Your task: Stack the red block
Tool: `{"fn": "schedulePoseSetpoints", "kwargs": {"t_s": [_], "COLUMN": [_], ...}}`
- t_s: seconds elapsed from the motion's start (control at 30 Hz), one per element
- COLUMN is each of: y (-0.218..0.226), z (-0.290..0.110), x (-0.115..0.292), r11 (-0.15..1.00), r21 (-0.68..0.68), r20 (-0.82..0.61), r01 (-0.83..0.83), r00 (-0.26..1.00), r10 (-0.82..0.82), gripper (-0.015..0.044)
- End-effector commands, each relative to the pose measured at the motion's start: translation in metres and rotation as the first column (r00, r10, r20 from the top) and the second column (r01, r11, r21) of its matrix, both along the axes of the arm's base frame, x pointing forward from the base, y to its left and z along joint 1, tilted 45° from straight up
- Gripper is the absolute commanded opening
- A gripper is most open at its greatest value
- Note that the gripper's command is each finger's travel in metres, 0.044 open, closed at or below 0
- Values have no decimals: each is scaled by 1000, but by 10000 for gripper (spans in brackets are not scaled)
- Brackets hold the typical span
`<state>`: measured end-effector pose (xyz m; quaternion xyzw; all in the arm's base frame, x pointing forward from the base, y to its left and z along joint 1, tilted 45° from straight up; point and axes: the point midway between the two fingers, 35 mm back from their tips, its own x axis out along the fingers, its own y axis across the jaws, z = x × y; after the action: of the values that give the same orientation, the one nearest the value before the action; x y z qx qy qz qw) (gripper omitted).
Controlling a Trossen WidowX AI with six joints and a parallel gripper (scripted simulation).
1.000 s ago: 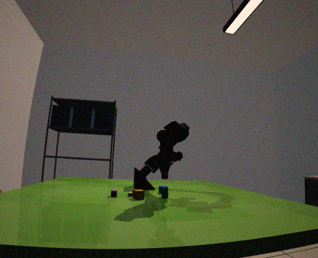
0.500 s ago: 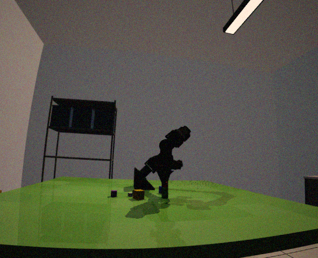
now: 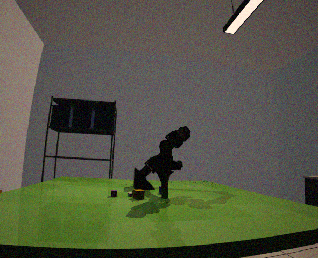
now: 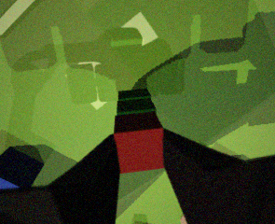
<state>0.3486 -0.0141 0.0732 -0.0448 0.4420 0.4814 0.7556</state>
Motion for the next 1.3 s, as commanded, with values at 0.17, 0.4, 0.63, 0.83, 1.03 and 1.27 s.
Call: {"fn": "schedulePoseSetpoints", "kwargs": {"t_s": [0.17, 0.4, 0.63, 0.83, 1.03, 1.27], "y": [0, 0, 0, 0, 0, 0], "z": [0, 0, 0, 0, 0, 0], "x": [0, 0, 0, 0, 0, 0], "r11": [1000, 1000, 1000, 1000, 1000, 1000], "r21": [0, 0, 0, 0, 0, 0], "r20": [0, 0, 0, 0, 0, 0], "r01": [1, 1, 1, 1, 1, 1], "r00": [1000, 1000, 1000, 1000, 1000, 1000], "r10": [-1, -1, -1, -1, -1, -1], "gripper": [79, 262, 440, 440, 440, 440]}}
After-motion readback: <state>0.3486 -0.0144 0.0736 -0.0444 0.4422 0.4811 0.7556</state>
